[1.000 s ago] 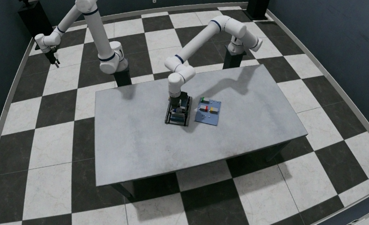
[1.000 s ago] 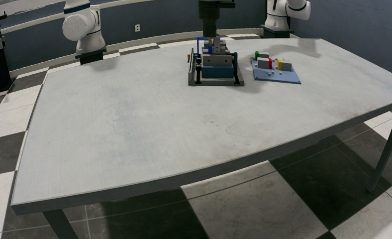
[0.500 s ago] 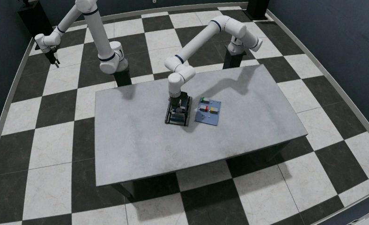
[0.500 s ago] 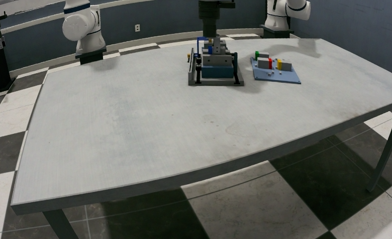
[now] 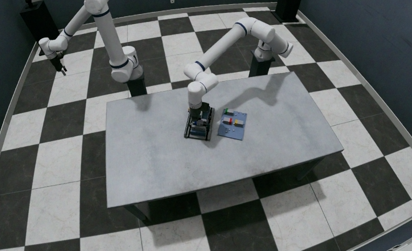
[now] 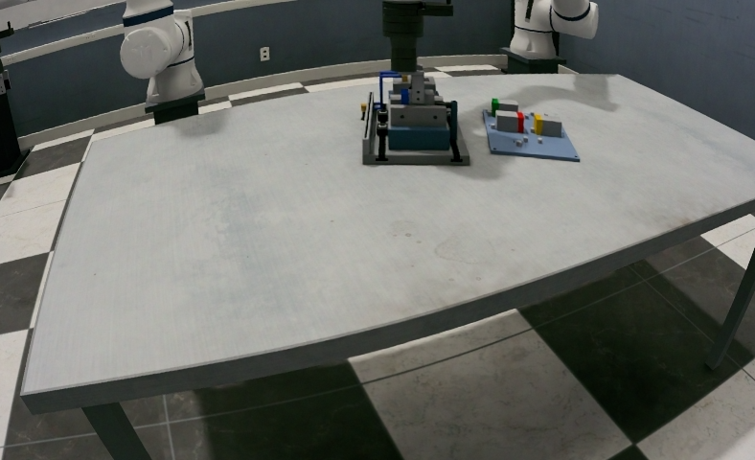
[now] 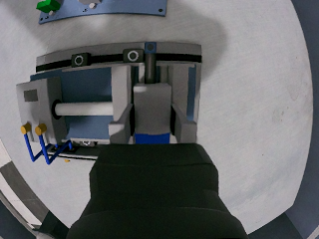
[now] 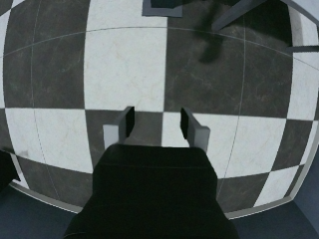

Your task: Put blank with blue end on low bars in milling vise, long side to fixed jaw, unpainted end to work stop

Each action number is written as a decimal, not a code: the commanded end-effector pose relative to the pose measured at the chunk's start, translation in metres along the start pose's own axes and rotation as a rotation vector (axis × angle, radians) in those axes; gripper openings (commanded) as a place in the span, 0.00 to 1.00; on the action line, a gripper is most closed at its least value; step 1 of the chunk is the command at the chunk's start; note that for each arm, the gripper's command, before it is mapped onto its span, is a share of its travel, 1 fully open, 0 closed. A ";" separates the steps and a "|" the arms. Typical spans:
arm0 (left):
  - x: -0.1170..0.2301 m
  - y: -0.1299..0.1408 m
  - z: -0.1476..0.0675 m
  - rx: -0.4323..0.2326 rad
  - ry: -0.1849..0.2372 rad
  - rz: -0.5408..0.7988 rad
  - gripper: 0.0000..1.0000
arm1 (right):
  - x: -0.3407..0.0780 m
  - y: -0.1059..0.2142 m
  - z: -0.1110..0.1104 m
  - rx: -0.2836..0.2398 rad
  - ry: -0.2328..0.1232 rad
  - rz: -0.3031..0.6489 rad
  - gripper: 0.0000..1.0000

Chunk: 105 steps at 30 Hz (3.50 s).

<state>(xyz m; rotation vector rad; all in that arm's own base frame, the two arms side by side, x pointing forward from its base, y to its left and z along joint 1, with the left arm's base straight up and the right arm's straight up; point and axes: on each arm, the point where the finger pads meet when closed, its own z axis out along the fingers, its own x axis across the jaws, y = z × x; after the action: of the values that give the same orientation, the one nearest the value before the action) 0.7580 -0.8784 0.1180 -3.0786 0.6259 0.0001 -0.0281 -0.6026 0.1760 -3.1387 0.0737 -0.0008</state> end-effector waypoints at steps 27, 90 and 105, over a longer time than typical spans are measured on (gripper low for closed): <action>0.001 0.000 -0.002 -0.001 0.002 0.000 0.00 | 0.000 0.001 -0.001 -0.002 0.000 0.000 1.00; 0.001 0.000 -0.002 -0.001 0.002 0.000 1.00 | 0.000 0.001 -0.001 -0.002 0.000 0.000 1.00; 0.001 0.000 -0.005 -0.001 0.002 0.000 1.00 | 0.000 0.001 -0.001 -0.002 0.000 0.000 1.00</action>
<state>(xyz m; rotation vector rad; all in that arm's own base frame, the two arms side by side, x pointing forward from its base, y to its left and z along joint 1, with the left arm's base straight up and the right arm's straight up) 0.7586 -0.8782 0.1199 -3.0786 0.6259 0.0000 -0.0281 -0.6026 0.1760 -3.1387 0.0737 -0.0008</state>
